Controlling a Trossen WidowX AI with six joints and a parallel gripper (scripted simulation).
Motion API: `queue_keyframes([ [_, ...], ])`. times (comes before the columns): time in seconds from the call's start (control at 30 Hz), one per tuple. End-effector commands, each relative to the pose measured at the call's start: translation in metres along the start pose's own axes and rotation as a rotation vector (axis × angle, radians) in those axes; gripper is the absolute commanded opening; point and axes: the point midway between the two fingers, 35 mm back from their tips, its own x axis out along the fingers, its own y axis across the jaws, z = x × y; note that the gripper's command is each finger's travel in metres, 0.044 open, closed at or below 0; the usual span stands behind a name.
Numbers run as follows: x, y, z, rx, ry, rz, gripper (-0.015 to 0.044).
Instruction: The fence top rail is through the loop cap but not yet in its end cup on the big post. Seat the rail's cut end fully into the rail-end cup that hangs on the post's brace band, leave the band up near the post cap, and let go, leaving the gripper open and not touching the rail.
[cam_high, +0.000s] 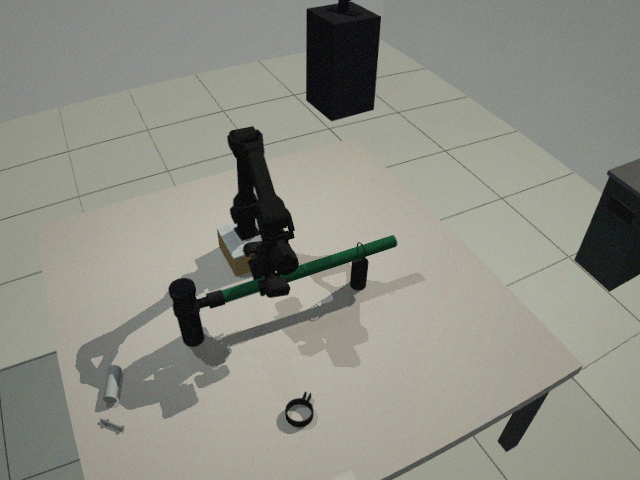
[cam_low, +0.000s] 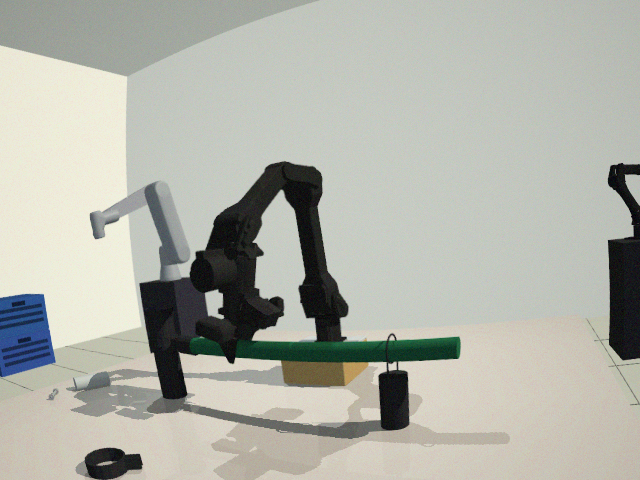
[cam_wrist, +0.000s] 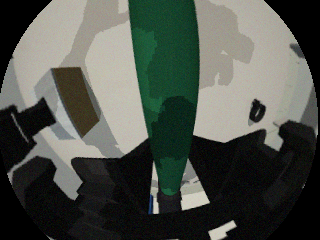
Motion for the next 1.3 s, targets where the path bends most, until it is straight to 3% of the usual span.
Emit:
queue_keyframes([
  [0.0, -0.001, -0.002, -0.006, 0.001, 0.012, -0.007, 0.0000],
  [0.63, 0.001, 0.000, -0.005, 0.000, 0.000, 0.001, 0.0000],
  [0.97, 0.000, 0.000, -0.005, 0.000, 0.000, 0.001, 0.0263],
  [1.17, -0.020, -0.001, 0.007, 0.000, -0.002, 0.000, 0.0420],
  [1.27, -0.035, 0.000, 0.016, 0.000, -0.003, 0.000, 0.0440],
])
